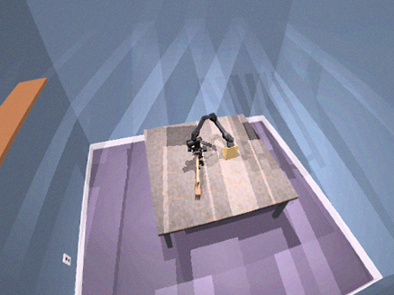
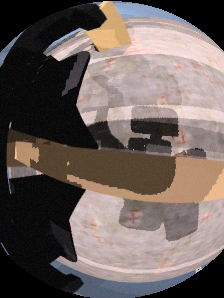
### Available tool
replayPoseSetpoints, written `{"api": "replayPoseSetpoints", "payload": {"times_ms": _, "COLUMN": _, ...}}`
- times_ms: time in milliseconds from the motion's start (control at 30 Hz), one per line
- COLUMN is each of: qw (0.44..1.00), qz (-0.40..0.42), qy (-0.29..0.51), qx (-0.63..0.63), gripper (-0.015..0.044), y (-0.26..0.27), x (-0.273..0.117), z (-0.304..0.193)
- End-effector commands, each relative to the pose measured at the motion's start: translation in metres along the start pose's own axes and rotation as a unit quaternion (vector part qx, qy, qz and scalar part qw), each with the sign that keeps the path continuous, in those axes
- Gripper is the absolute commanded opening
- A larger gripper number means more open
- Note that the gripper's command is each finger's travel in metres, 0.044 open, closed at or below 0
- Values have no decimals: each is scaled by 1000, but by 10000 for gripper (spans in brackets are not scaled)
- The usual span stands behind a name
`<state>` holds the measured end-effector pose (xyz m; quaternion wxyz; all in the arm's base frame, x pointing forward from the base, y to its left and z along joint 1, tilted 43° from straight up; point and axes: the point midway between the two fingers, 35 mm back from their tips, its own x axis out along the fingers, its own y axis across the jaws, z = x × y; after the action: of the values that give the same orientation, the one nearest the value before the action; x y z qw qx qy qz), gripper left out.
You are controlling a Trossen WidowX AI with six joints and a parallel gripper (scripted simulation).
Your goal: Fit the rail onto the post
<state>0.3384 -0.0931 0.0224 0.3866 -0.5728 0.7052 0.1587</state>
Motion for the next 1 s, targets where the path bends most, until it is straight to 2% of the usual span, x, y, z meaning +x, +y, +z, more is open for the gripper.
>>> {"api": "replayPoseSetpoints", "payload": {"times_ms": 0, "qw": 1000, "qz": -2, "qy": -1, "qx": -2, "gripper": 0, "y": 0, "x": -1, "z": -2}}
{"api": "replayPoseSetpoints", "payload": {"times_ms": 967, "qw": 1000, "qz": -2, "qy": -1, "qx": -2, "gripper": 0, "y": 0, "x": 0, "z": -11}}
